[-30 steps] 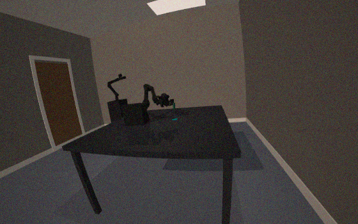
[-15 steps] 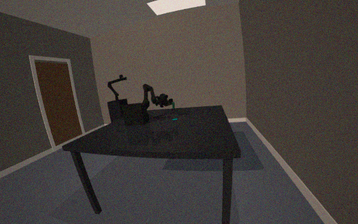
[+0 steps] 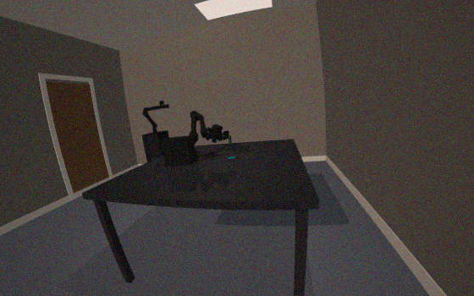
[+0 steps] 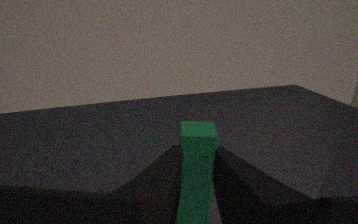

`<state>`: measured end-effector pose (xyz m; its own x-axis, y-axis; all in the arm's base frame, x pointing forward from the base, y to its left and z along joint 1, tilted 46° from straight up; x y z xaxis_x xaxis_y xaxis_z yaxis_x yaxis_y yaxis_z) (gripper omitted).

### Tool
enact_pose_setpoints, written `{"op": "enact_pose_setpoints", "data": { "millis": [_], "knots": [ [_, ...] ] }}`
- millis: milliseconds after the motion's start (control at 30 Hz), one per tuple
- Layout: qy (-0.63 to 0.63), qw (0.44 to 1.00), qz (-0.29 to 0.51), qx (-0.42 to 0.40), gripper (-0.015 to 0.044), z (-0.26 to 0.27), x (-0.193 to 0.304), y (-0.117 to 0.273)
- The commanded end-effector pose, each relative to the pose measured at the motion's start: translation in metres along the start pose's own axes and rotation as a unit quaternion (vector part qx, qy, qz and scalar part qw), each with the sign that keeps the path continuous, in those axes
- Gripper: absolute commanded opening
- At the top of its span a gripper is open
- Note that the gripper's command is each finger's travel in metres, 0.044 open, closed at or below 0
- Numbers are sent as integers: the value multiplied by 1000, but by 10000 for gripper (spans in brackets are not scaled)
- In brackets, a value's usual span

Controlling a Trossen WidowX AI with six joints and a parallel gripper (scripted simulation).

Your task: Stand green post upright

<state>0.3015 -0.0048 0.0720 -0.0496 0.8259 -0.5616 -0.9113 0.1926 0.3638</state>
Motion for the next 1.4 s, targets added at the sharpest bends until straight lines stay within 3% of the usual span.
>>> {"op": "enact_pose_setpoints", "data": {
  "millis": [0, 1367],
  "knots": [
    [-2, 1000, 2, 2, 23, -1, 9, -2],
    [0, 1000, 4, 3, 23, -17, 97, -6]
  ]
}}
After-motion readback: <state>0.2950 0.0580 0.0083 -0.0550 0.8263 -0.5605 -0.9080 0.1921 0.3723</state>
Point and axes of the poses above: the point midway between the two fingers, 35 mm back from their tips, its own y axis back along the fingers, its own z axis across the jaws, x = y × z, the point moved 1 cm from there along y, back along the fingers, and after that the axes turned 9 degrees about -y, right-handed, at the moved point
